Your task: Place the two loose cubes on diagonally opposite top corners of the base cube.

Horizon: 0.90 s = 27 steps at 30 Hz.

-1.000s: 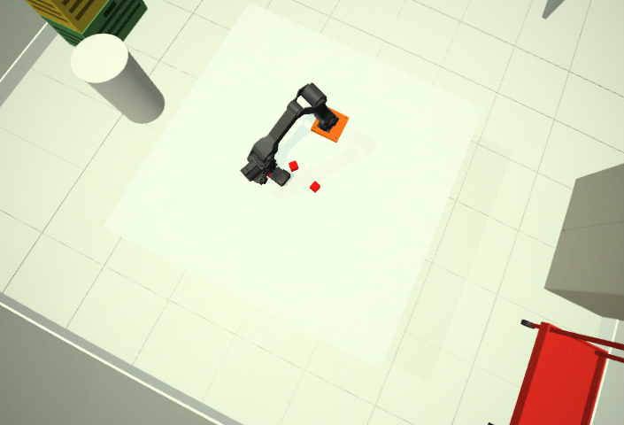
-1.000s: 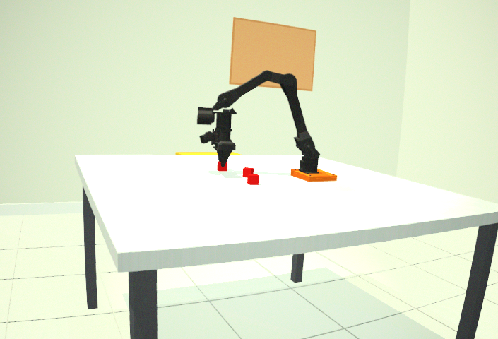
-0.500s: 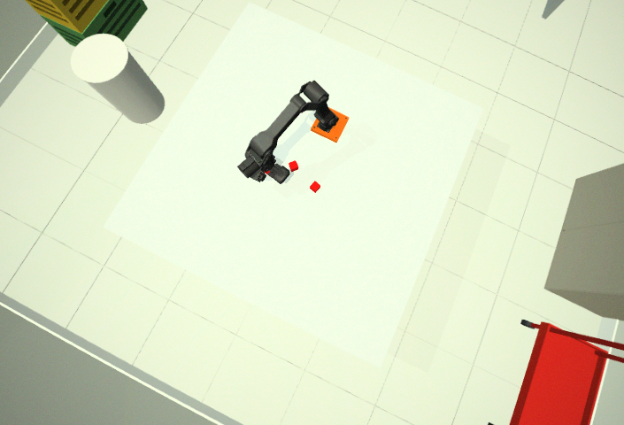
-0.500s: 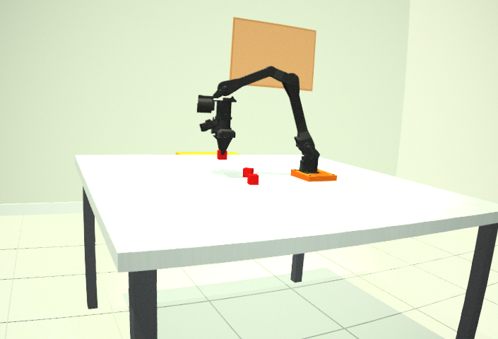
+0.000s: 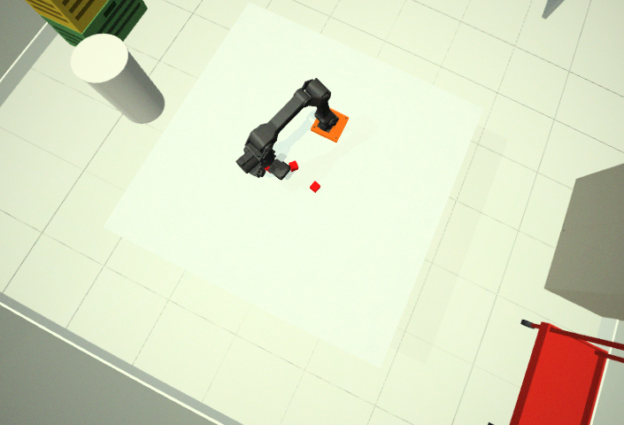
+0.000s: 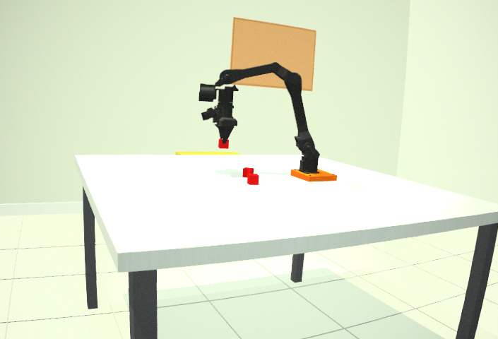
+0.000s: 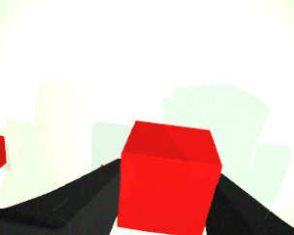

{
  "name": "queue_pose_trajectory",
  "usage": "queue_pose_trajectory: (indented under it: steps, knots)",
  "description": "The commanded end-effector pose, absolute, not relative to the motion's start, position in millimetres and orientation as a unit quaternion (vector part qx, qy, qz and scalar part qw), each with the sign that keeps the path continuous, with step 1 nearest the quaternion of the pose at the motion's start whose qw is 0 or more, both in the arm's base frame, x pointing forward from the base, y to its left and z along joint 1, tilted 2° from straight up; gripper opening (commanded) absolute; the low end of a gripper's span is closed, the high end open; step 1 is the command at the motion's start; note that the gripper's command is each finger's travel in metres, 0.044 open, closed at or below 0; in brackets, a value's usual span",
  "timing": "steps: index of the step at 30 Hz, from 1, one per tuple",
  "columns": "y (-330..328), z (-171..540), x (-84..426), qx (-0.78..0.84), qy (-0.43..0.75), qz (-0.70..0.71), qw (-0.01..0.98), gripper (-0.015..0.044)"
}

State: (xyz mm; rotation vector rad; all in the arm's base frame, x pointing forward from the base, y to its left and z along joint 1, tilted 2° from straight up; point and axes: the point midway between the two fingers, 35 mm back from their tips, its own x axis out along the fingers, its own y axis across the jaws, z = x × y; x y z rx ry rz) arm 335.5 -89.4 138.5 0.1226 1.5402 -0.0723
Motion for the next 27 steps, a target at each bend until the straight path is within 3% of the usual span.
queue_pose_trajectory:
  steps: [1,27]
  knots:
    - [-90,145,335,0.052,0.695,-0.033,0.717,0.0105]
    - [-11,131,337,-0.03,0.695,0.051,0.716,0.0105]
